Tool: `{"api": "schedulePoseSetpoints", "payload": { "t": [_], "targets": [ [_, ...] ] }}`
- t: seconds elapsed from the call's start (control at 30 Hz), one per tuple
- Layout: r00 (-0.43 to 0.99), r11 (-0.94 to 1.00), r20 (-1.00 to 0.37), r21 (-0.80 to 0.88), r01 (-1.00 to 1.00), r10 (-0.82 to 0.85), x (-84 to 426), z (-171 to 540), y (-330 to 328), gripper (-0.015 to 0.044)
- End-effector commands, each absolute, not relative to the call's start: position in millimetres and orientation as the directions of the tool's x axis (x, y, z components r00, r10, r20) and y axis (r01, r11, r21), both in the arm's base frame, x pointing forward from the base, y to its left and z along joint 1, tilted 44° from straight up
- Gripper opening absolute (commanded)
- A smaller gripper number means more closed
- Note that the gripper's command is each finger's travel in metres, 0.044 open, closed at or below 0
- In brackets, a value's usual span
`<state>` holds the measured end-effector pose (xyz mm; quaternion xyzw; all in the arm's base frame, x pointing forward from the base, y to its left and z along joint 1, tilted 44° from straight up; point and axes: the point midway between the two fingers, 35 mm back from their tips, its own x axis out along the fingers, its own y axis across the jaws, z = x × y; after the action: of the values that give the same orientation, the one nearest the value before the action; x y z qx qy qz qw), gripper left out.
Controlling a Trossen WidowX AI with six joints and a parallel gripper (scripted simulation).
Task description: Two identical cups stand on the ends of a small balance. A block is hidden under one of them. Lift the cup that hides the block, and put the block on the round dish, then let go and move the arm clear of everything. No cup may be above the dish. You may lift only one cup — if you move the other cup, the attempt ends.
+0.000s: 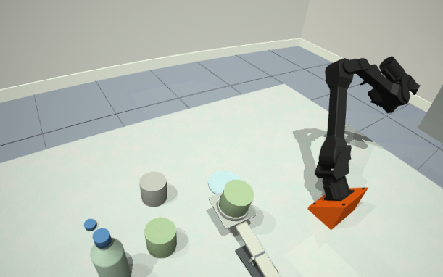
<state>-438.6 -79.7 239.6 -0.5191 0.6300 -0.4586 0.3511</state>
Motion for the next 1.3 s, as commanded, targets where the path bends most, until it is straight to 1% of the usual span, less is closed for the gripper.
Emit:
{"api": "schedulePoseSetpoints", "payload": {
  "t": [0.0, 0.03, 0.33, 0.63, 0.77, 0.97, 1.27],
  "targets": [
    [-0.218, 0.04, 0.035, -0.944, -0.328, -0.975, -439.0, 239.7, -79.1, 0.0426],
    [-0.227, 0.037, 0.038, -0.948, -0.315, -0.973, -440.2, 240.0, -77.0, 0.044],
    [-0.396, -0.043, 0.078, -0.994, -0.097, -0.915, -460.1, 243.1, -38.7, 0.044],
    [-0.567, -0.18, 0.092, -0.979, 0.101, -0.819, -477.2, 241.1, 6.5, 0.044],
    [-0.636, -0.21, 0.091, -0.971, 0.114, -0.767, -479.1, 236.7, 24.0, 0.044],
    [-0.727, -0.306, 0.077, -0.933, 0.189, -0.683, -484.1, 231.3, 53.5, 0.044],
    [-0.849, -0.498, 0.032, -0.821, 0.279, -0.528, -488.0, 219.9, 104.2, 0.044]
  ]
}}
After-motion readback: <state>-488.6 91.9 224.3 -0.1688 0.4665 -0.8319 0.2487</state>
